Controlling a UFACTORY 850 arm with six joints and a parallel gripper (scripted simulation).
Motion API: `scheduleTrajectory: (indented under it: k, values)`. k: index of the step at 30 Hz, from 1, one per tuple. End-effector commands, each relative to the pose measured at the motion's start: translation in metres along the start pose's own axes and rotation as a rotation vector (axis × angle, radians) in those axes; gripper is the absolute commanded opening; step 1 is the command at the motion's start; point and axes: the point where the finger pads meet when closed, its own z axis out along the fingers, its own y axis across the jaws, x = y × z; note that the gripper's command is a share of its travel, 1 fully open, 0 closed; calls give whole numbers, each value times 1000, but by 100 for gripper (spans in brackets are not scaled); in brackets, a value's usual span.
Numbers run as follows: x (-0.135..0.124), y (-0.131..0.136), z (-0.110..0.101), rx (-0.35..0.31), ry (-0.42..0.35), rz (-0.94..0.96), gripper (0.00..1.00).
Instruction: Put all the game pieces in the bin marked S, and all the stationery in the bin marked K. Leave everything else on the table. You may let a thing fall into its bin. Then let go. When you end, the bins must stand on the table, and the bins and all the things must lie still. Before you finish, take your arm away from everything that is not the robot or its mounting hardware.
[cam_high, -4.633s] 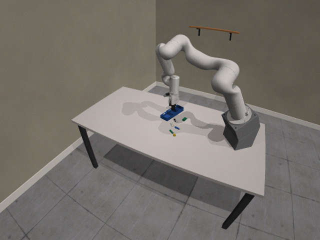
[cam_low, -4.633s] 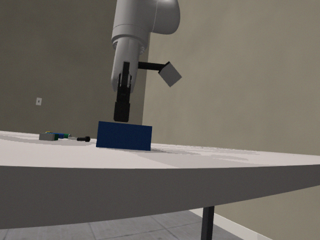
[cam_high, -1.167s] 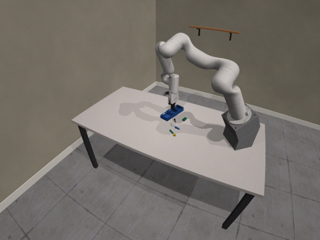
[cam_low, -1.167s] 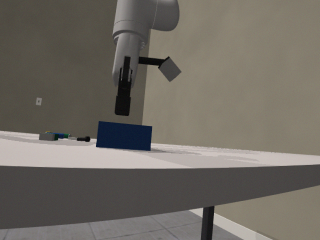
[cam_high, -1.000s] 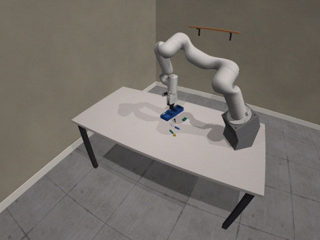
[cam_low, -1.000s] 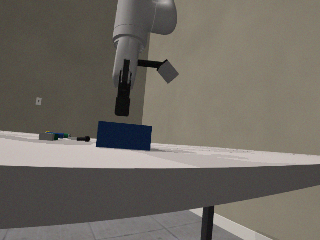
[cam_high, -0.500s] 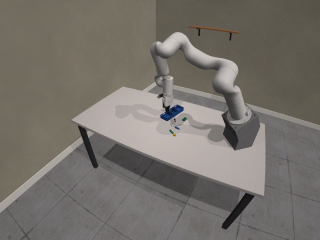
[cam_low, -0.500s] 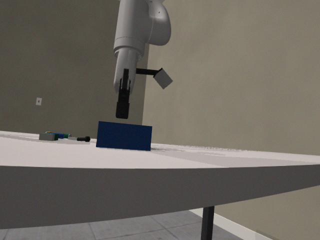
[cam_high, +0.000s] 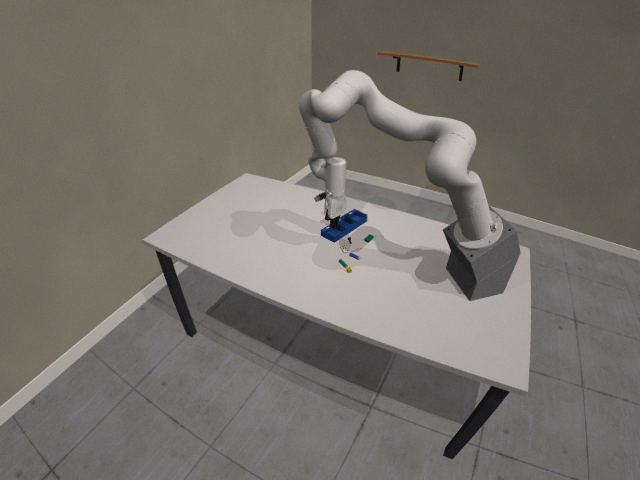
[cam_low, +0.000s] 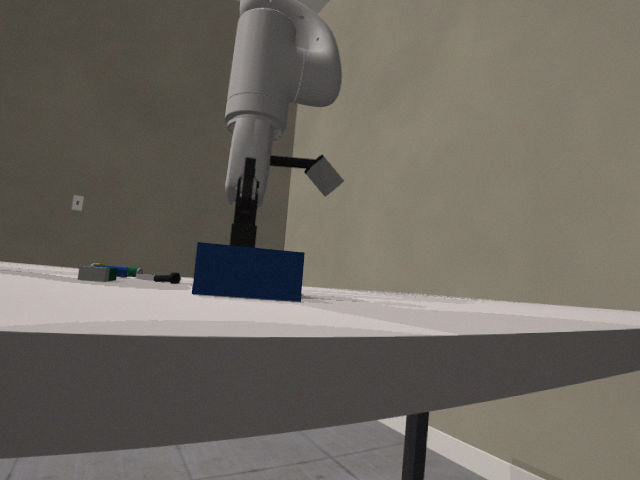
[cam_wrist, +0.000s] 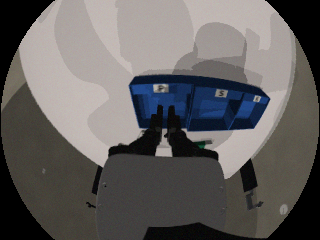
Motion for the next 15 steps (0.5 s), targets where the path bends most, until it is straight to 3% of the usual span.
scheduleTrajectory:
  k: [1, 7, 15]
  values:
    - [1, 0, 11, 0, 2, 0, 7]
    - [1, 0, 26, 0, 2, 0, 7]
    - [1, 0, 26, 0, 2, 0, 7]
